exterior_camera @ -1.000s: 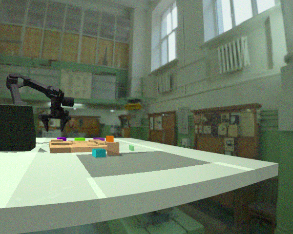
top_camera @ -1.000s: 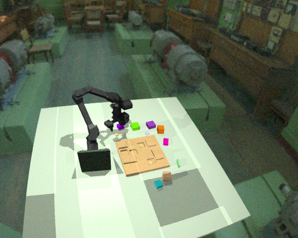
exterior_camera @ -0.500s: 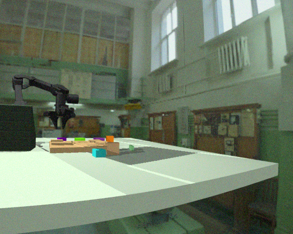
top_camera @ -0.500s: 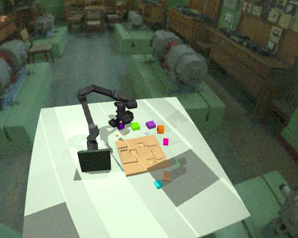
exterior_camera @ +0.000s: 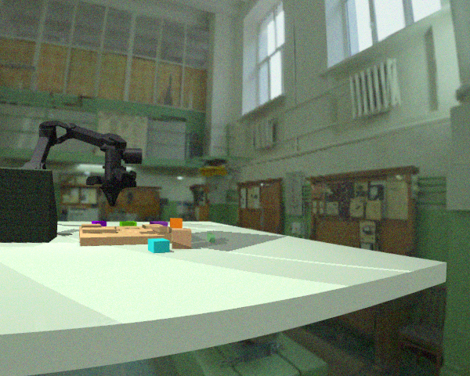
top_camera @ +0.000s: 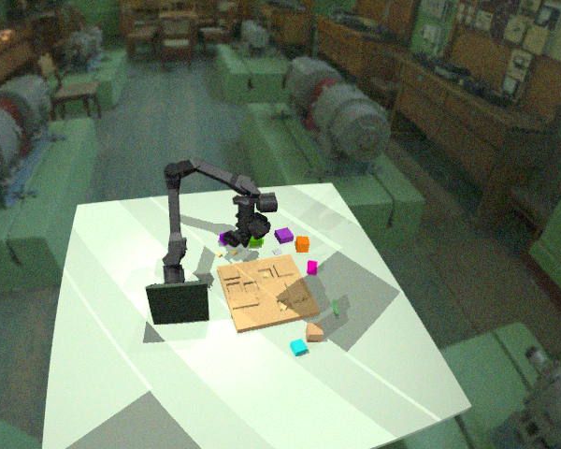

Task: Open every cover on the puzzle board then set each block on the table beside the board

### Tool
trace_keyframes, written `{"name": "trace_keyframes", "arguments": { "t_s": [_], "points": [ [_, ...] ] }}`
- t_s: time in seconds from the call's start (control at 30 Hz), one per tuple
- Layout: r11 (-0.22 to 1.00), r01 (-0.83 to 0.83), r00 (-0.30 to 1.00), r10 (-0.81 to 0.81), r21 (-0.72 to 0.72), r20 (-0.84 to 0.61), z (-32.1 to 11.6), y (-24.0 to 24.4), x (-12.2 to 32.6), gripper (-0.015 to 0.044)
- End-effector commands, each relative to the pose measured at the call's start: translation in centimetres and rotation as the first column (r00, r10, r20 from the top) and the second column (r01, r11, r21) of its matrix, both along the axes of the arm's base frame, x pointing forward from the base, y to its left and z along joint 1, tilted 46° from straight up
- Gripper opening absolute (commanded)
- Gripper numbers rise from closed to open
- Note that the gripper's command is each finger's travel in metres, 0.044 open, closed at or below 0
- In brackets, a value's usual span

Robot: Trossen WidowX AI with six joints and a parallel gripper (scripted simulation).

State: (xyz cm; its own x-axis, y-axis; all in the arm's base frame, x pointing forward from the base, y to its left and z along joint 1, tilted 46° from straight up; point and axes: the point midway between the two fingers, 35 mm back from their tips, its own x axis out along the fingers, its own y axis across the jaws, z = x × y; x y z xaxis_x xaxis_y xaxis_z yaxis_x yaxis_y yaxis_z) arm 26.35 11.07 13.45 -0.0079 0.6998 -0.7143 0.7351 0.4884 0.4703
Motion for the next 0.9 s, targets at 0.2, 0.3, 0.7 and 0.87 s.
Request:
{"name": "trace_keyframes", "arguments": {
  "t_s": [0.2,0.3,0.7,0.87],
  "points": [
    [0.999,-0.039,0.998,0.039,-0.014,0.048,-2.8,-3.0,3.6,0.0000],
    [0.999,-0.051,0.997,0.052,-0.016,0.056,-3.8,-3.9,4.6,0.0000],
    [0.995,-0.101,0.991,0.102,-0.018,0.090,-8.0,-7.9,7.6,0.0000],
    [0.993,-0.119,0.987,0.120,-0.017,0.103,-10.0,-9.7,8.5,0.0000]
  ]
}}
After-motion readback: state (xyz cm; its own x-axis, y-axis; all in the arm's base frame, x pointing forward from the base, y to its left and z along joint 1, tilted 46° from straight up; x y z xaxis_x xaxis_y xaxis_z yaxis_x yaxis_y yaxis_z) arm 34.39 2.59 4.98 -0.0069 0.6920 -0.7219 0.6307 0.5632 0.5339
